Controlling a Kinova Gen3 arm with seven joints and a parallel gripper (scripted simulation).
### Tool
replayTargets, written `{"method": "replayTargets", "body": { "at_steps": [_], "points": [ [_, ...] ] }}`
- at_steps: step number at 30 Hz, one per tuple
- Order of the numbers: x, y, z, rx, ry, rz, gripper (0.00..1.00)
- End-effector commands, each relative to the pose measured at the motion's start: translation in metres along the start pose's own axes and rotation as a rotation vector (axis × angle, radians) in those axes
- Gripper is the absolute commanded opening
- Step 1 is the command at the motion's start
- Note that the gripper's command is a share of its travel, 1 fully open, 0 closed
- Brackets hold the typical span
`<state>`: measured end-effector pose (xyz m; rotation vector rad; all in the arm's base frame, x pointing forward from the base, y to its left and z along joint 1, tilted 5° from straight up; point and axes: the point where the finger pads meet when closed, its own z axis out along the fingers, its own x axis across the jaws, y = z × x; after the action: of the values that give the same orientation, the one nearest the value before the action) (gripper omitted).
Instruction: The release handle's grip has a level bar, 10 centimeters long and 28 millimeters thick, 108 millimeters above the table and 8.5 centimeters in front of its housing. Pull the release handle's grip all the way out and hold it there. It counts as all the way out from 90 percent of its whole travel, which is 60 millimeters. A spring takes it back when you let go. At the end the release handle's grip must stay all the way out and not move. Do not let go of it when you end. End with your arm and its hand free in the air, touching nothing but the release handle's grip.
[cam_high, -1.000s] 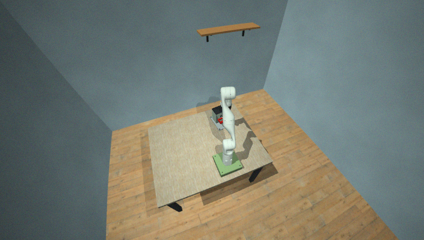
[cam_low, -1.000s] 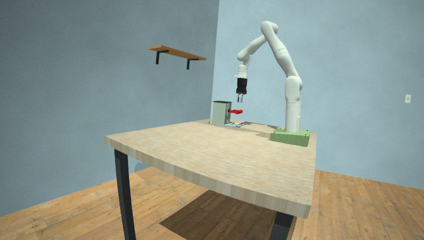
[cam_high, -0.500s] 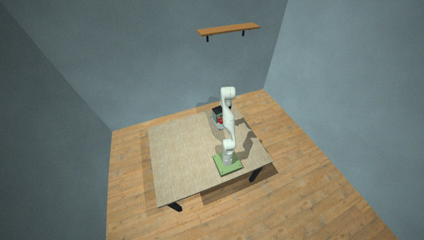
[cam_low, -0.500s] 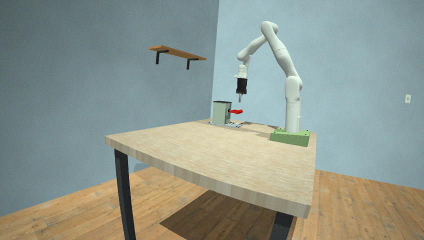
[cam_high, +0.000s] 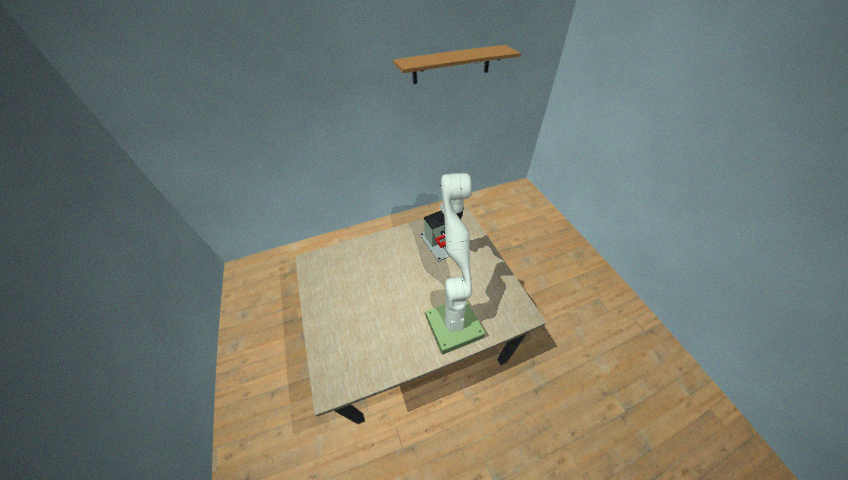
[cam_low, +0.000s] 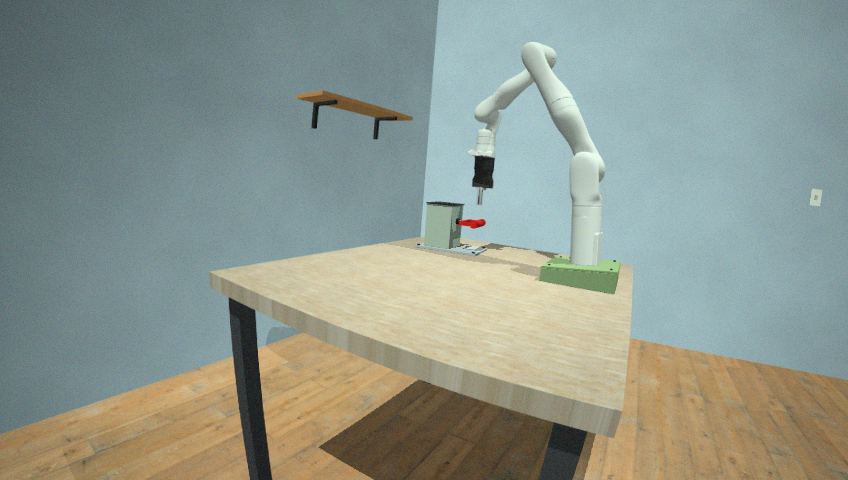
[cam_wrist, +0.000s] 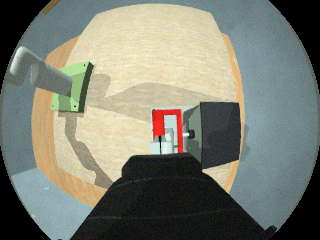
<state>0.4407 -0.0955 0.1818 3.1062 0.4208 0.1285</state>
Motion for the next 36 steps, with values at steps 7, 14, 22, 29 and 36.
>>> {"method": "replayTargets", "body": {
  "at_steps": [7,14,22,29,36],
  "points": [
    [0.0007,-0.0015,-0.0008,-0.002,0.000,-0.015,1.00],
    [0.0007,-0.0015,-0.0008,-0.002,0.000,-0.015,1.00],
    [0.0007,-0.0015,-0.0008,-0.002,0.000,-0.015,1.00],
    [0.0007,-0.0015,-0.0008,-0.002,0.000,-0.015,1.00],
    [0.0007,-0.0015,-0.0008,-0.002,0.000,-0.015,1.00]
  ]
}}
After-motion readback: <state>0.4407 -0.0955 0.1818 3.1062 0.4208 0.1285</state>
